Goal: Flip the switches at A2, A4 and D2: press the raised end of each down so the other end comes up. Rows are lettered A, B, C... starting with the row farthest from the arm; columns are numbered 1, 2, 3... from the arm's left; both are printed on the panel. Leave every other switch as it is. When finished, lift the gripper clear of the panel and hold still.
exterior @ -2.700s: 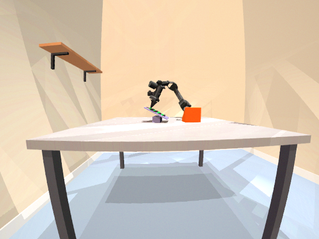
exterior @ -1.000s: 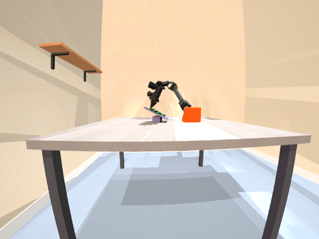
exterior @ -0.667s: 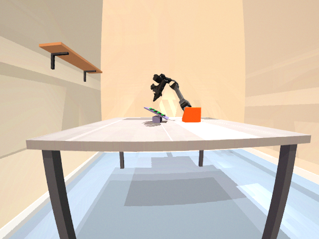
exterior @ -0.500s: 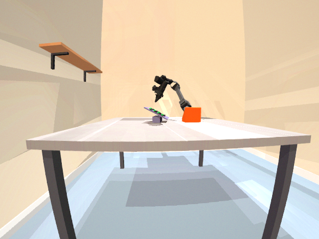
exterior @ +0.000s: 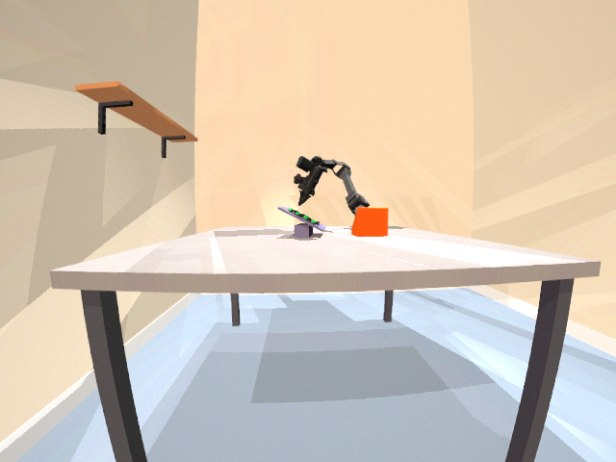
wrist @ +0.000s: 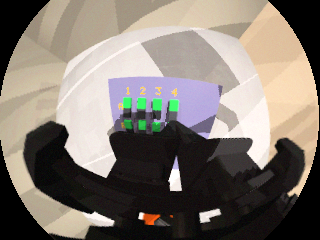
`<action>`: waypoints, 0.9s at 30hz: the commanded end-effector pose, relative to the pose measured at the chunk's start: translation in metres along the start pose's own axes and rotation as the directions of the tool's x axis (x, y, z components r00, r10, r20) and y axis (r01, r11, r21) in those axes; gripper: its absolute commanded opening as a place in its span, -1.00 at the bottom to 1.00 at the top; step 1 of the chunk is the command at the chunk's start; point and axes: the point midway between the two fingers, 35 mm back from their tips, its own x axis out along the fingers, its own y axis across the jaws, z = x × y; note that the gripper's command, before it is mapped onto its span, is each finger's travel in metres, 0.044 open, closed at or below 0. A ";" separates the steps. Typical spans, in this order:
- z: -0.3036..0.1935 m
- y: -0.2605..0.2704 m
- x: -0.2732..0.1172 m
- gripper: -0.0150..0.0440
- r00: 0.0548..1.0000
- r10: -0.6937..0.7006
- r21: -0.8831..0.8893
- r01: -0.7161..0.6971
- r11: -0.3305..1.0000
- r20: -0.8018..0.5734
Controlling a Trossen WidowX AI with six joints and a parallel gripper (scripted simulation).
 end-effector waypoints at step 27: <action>-0.001 -0.002 0.022 -0.49 1.000 -0.005 -0.001 0.005 1.000 0.003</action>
